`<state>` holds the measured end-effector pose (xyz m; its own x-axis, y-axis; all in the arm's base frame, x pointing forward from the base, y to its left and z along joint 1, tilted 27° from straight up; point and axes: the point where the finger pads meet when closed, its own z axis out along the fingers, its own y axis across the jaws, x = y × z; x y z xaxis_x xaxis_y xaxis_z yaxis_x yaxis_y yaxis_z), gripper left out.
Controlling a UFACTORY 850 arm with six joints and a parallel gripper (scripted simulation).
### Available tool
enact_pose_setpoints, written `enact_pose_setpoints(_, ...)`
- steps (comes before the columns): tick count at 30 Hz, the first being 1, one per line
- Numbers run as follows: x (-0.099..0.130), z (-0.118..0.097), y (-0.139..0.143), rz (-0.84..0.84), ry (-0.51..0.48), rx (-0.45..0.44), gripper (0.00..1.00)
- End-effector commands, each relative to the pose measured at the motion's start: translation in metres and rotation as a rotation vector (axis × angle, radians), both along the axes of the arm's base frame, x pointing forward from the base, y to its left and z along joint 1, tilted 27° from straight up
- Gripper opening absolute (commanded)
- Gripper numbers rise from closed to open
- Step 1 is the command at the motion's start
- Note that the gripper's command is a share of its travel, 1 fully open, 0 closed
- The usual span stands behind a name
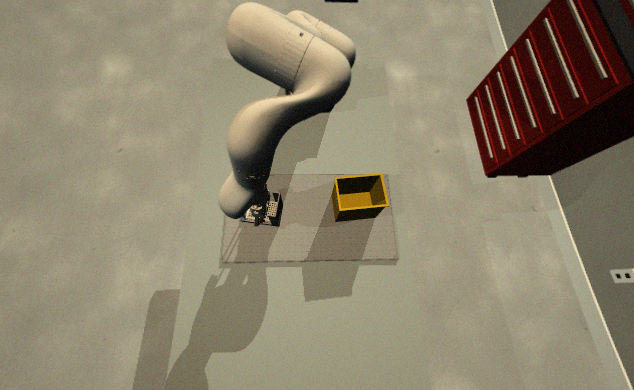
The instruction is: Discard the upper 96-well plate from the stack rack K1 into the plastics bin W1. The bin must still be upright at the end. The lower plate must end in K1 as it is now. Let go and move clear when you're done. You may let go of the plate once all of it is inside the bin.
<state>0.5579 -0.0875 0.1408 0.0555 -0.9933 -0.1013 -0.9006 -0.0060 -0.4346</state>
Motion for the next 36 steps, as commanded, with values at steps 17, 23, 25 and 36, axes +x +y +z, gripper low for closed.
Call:
enact_pose_setpoints(17,0.0005,0.0007,-0.0002,0.0,-0.001,0.0,0.0)
enact_pose_setpoints(23,-0.0001,0.0019,-0.0004,0.0,-0.001,0.0,0.0)
enact_pose_setpoints(25,-0.0006,0.0031,-0.0006,0.0,-0.001,0.0,0.0)
enact_pose_setpoints(36,-0.0032,0.0085,-0.0013,0.0,-0.001,0.0,0.0)
